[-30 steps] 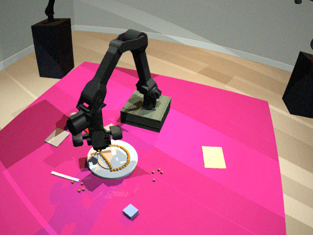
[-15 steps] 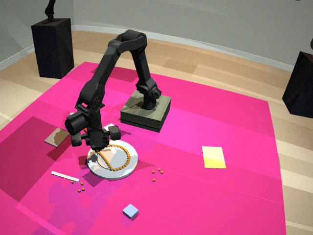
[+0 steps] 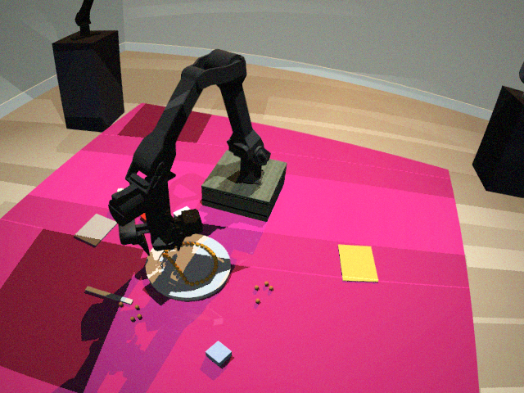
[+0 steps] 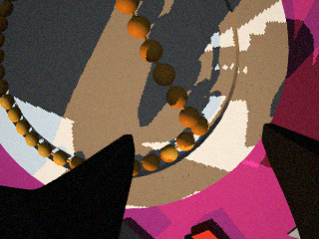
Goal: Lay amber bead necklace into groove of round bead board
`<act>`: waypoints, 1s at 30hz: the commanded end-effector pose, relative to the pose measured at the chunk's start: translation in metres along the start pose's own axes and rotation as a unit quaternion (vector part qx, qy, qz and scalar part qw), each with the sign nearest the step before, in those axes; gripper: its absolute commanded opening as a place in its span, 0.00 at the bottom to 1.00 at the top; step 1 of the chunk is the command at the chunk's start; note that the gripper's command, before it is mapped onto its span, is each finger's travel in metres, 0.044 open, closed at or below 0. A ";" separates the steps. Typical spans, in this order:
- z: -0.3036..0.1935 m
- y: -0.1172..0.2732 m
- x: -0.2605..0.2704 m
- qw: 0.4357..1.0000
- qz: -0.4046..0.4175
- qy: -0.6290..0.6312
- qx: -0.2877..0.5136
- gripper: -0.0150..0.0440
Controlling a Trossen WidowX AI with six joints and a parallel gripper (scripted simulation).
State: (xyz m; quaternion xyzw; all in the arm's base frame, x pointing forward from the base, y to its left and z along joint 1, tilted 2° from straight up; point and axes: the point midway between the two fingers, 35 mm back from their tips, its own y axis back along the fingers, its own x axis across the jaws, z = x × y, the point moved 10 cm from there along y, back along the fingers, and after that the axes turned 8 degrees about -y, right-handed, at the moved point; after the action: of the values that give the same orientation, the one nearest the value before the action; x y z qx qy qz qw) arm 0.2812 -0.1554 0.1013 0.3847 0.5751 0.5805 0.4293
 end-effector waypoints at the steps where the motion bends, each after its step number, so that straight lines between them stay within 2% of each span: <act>1: 0.000 0.000 0.000 1.000 0.000 0.000 0.000 1.00; 20: -0.001 0.003 0.000 1.000 0.000 0.003 -0.003 1.00; 23: 0.009 0.006 0.003 0.999 0.001 0.038 -0.003 0.87; 30: 0.055 0.022 0.024 0.978 0.001 0.208 -0.005 0.56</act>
State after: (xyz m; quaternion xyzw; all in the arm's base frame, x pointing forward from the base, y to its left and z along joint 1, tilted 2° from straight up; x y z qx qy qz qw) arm 0.3079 -0.1306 0.1157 0.3053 0.6245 0.6286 0.3489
